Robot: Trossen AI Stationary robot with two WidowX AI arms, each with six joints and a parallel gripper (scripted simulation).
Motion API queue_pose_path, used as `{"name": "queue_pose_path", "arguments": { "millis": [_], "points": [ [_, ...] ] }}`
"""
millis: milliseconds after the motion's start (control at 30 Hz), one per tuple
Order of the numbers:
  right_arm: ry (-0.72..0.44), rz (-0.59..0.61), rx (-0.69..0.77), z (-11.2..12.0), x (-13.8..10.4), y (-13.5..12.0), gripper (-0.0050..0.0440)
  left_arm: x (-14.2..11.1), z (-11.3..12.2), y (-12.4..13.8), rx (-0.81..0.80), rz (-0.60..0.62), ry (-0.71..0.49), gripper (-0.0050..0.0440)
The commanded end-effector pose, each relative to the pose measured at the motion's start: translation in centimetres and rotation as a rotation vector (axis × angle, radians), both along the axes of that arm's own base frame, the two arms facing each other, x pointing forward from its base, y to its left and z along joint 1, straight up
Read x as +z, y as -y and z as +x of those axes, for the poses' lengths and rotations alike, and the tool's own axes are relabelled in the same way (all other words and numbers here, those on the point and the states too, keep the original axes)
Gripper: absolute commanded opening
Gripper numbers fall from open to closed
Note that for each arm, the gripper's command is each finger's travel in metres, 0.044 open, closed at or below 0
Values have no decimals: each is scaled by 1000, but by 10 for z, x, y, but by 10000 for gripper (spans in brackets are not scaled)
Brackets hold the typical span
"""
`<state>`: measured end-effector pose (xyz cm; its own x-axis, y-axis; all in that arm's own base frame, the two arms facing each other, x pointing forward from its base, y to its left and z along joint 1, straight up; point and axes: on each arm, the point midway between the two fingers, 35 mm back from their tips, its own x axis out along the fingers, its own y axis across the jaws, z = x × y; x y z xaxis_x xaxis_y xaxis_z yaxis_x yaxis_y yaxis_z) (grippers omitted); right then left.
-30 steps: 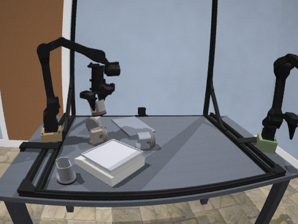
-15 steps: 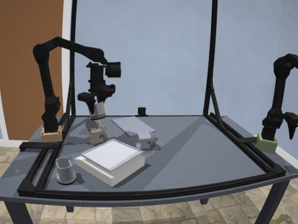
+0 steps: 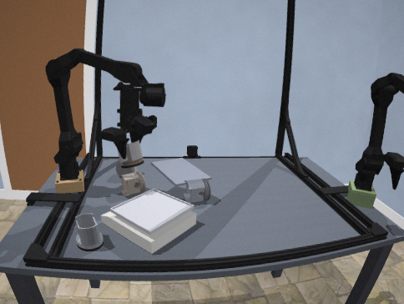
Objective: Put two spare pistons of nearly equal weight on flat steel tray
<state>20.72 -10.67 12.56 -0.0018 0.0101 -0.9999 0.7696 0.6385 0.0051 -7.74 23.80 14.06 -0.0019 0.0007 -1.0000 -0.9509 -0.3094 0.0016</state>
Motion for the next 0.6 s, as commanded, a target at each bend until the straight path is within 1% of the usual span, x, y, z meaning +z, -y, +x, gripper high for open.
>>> {"name": "queue_pose_path", "arguments": {
  "millis": [0,367,433,567],
  "points": [
    [9,-4,0,-1,5,18,158,0,0,0,-1,-1,2,440],
    [9,-4,0,-12,12,71,158,0,0,0,-1,-1,2,440],
    [9,-4,0,-12,12,71,158,0,0,0,-1,-1,2,440],
    [9,-4,0,-16,15,91,158,0,0,0,-1,-1,2,440]
  ]
}}
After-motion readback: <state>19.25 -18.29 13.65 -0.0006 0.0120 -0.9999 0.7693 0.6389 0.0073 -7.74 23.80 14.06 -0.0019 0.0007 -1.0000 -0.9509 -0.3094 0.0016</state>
